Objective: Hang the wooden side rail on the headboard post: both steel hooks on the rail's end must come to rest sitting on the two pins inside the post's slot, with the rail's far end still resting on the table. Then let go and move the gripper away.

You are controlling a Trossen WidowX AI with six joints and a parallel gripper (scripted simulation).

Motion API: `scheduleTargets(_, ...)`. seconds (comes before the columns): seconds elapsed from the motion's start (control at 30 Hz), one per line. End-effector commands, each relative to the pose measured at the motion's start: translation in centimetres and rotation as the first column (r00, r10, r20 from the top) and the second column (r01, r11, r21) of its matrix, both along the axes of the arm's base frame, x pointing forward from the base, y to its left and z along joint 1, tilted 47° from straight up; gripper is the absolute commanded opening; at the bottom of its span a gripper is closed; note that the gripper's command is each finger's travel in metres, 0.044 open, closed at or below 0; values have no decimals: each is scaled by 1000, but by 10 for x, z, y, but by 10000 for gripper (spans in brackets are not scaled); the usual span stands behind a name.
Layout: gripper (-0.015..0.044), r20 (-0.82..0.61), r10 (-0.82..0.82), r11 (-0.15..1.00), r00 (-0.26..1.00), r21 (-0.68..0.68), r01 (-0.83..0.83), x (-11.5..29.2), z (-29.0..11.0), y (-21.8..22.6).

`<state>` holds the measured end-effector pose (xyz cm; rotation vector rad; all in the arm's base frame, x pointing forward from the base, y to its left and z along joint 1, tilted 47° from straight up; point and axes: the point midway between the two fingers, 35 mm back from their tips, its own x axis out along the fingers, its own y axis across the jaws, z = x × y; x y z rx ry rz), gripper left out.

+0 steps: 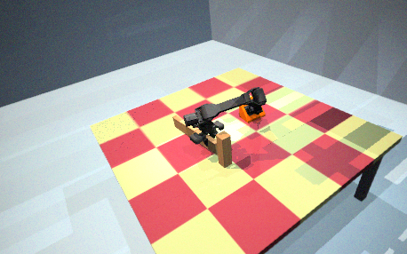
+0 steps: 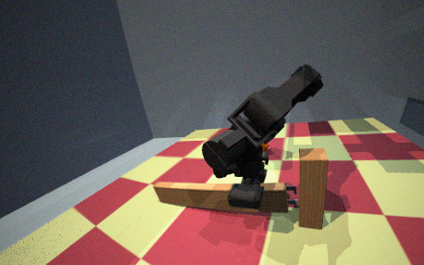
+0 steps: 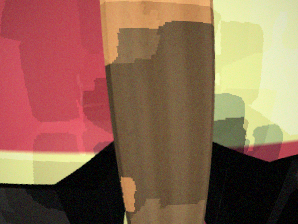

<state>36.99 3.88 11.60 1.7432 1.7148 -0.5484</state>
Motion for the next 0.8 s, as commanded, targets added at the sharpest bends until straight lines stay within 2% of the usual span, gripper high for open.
scheduleTargets(0.0,0,5,-9,1000,1000,2,9,1,4,-1)
scheduleTargets(0.77,0,5,-9,1000,1000,3,9,1,6,0)
